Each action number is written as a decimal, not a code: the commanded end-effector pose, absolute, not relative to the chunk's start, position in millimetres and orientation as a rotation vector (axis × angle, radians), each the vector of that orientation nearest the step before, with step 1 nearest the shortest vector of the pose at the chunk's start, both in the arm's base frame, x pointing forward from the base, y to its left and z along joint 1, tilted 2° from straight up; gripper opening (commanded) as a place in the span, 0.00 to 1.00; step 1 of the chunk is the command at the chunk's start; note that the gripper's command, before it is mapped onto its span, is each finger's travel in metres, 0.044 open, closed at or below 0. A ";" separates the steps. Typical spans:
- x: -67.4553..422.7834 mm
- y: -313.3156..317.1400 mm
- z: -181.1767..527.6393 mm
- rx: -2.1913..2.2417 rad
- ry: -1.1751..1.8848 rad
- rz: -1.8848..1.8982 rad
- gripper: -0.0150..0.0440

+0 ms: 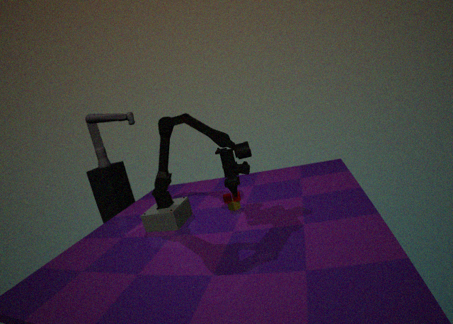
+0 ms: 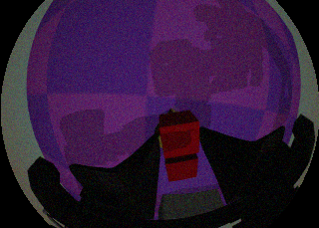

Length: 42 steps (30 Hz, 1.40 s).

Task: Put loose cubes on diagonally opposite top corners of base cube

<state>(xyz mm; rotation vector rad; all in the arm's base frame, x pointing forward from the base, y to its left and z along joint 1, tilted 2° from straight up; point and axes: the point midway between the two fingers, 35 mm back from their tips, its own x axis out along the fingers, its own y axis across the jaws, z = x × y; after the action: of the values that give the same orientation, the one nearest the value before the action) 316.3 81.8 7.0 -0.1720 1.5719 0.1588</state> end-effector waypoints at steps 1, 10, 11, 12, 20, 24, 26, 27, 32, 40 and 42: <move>316.1 82.2 6.4 -0.170 1.573 0.163 0.60; 316.5 81.9 23.7 -0.172 1.572 0.159 0.60; 316.5 81.9 25.4 -0.172 1.572 0.159 0.60; 316.5 81.9 27.1 -0.172 1.572 0.159 0.60; 316.7 82.0 40.2 -0.172 1.572 0.159 0.60; 316.8 82.1 46.6 -0.172 1.572 0.159 0.60; 316.8 82.1 49.9 -0.172 1.572 0.159 0.60; 316.8 82.1 51.5 -0.172 1.572 0.159 0.60; 316.9 82.1 59.6 -0.172 1.572 0.159 0.60; 317.0 82.2 70.4 -0.172 1.572 0.159 0.60; 317.0 82.2 70.4 -0.172 1.572 0.159 0.60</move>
<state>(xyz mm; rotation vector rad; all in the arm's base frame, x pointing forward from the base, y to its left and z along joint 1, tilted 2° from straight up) 317.2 82.1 67.9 -0.1723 1.5710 0.1590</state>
